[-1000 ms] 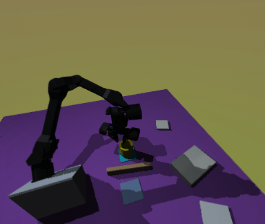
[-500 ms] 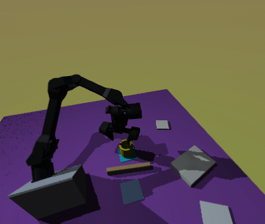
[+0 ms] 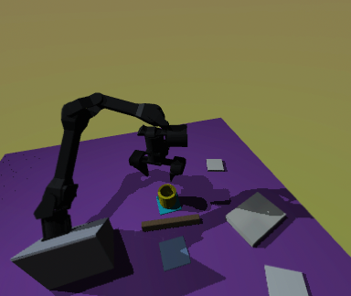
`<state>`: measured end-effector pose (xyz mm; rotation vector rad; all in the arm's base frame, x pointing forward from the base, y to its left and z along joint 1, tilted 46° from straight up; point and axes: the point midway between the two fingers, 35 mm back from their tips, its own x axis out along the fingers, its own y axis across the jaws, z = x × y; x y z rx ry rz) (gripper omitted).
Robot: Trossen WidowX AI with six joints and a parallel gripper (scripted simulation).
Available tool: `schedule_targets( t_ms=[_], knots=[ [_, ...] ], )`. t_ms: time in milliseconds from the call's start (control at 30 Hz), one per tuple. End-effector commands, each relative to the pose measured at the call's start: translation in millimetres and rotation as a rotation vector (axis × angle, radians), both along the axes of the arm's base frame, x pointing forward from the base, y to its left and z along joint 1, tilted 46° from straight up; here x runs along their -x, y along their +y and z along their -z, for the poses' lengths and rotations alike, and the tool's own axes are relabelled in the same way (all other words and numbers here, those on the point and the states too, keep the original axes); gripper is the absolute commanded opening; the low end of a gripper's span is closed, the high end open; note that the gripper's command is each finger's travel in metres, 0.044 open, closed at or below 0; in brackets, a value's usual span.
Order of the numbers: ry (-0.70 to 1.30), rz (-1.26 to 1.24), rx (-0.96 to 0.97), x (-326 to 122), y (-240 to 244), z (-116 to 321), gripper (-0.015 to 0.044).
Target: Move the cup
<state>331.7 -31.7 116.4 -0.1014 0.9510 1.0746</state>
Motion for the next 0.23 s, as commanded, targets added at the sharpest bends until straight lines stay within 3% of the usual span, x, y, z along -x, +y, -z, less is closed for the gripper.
schedule_targets(
  t_ms=[0,200],
  knots=[
    [-0.002,-0.007,0.005,1.3,-7.4,-7.4,0.0440],
    [-0.002,0.001,0.001,0.7,-5.8,-5.9,0.0440]
  ],
)
